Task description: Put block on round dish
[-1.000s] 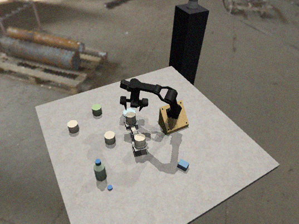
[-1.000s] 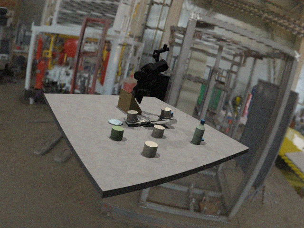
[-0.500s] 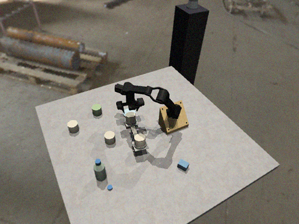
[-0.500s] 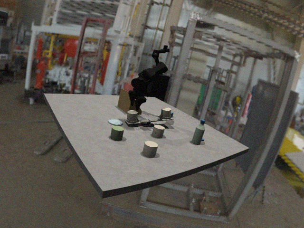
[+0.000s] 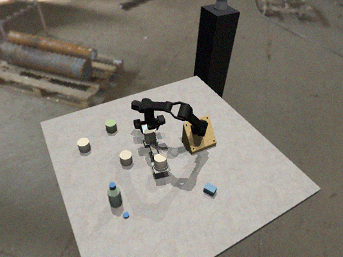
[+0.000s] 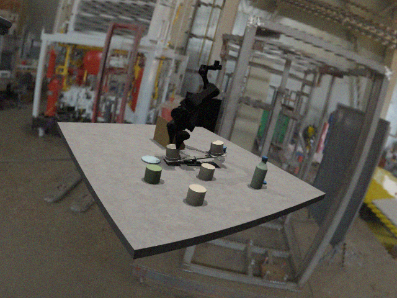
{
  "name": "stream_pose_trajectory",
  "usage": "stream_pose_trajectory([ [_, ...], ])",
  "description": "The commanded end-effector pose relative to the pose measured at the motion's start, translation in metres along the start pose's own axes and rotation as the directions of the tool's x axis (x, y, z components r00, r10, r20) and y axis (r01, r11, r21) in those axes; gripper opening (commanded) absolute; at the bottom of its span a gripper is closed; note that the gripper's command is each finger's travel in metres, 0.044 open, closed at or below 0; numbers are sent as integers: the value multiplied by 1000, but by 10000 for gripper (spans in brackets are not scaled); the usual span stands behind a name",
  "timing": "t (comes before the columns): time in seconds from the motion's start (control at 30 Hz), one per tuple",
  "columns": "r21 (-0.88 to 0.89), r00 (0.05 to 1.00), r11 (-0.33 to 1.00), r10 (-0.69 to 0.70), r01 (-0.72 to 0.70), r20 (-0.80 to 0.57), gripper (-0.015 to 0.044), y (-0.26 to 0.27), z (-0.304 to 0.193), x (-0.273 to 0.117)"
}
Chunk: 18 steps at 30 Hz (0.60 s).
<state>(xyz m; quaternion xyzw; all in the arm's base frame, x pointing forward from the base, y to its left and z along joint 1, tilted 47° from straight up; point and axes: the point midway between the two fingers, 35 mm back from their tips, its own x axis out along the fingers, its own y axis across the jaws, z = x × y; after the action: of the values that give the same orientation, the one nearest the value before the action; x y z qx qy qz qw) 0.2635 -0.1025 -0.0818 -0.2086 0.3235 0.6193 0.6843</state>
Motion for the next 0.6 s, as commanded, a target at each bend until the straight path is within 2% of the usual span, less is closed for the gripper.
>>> stream_pose_trajectory([
  [0.0,4,1000,1000,-3,3,6,440,0,1,7],
  [0.57,4,1000,1000,-3,3,8,440,0,1,34],
])
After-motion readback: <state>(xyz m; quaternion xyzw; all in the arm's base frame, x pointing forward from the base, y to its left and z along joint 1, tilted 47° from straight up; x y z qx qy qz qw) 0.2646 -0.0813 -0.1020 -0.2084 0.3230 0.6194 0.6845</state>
